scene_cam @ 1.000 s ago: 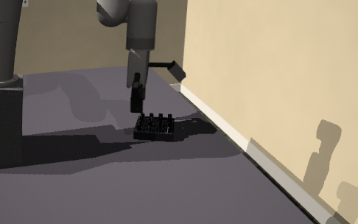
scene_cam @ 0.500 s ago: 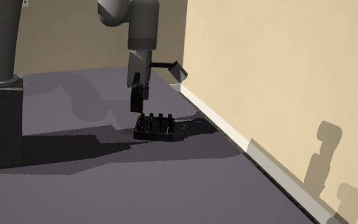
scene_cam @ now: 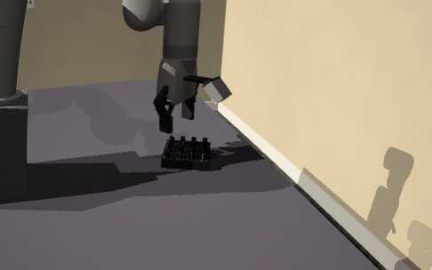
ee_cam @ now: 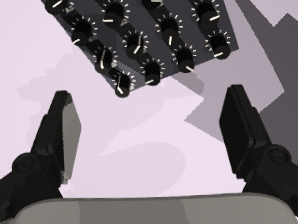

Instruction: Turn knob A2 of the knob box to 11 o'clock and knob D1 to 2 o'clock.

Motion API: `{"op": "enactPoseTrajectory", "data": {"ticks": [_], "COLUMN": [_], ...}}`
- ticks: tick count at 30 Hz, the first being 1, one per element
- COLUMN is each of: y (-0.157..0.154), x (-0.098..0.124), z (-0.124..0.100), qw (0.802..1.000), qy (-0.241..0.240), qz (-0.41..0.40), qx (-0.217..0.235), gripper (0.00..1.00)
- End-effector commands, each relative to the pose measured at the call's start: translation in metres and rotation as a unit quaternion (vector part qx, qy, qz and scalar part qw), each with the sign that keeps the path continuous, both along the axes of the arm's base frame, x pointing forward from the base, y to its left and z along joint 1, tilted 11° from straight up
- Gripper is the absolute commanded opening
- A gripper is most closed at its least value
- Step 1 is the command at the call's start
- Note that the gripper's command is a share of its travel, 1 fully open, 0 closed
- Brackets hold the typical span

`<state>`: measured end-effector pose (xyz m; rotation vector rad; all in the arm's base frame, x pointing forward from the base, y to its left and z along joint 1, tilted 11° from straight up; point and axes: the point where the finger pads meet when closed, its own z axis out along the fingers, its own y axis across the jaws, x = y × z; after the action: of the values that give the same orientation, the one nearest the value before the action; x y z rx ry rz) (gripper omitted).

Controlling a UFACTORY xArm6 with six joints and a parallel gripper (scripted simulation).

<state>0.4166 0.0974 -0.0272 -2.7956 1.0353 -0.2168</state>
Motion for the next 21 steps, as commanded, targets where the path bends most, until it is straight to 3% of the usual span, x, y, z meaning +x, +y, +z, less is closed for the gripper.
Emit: {"op": "enactPoseTrajectory", "data": {"ticks": [1,3,18,21], "y": [0.000,0.000,-0.001,-0.002], "x": [0.006,0.010,0.026,0.031], "z": [0.003,0.004,0.011,0.013], "qw": [0.999,0.995,0.964,0.947], "qy": [0.008,0.012,0.026,0.030], "qz": [-0.050,-0.101,-0.263,-0.317], "qx": [-0.001,0.009,0.040,0.050], "gripper": [1.00,1.00,1.00,1.00]}}
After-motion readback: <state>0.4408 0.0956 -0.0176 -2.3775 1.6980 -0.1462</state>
